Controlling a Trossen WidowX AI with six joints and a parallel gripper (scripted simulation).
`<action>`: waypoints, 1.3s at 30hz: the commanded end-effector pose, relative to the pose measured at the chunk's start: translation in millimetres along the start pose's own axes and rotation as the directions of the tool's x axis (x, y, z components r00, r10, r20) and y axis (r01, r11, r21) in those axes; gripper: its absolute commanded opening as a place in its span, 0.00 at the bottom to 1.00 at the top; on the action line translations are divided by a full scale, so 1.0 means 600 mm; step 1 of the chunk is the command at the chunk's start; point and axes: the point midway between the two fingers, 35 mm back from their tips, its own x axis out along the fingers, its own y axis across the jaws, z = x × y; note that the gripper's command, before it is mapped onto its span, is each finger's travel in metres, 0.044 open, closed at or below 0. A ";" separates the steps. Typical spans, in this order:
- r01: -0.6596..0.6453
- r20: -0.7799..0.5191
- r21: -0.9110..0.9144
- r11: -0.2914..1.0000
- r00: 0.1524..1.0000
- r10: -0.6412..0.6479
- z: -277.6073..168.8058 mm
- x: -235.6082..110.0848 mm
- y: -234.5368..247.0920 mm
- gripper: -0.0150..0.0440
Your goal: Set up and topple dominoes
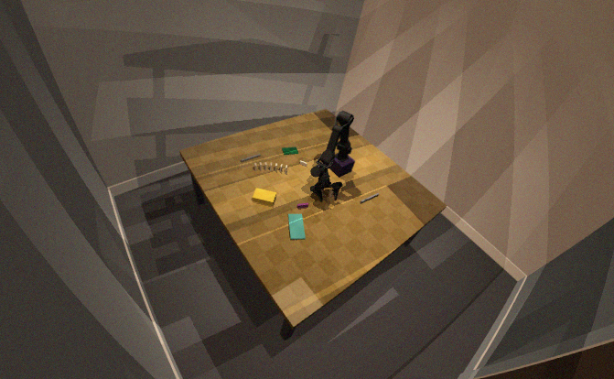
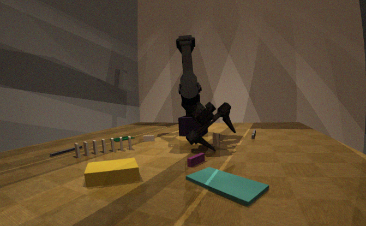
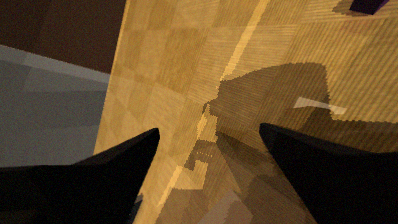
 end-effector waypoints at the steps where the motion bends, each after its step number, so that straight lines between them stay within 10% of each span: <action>1: 0.477 -0.264 0.345 0.808 0.876 -0.404 0.001 -0.056 0.058 1.00; 11: 0.702 -0.374 0.384 0.599 0.712 -0.594 -0.030 -0.130 0.098 1.00; 39: 0.704 -0.375 0.384 0.597 0.710 -0.596 -0.077 -0.045 0.026 1.00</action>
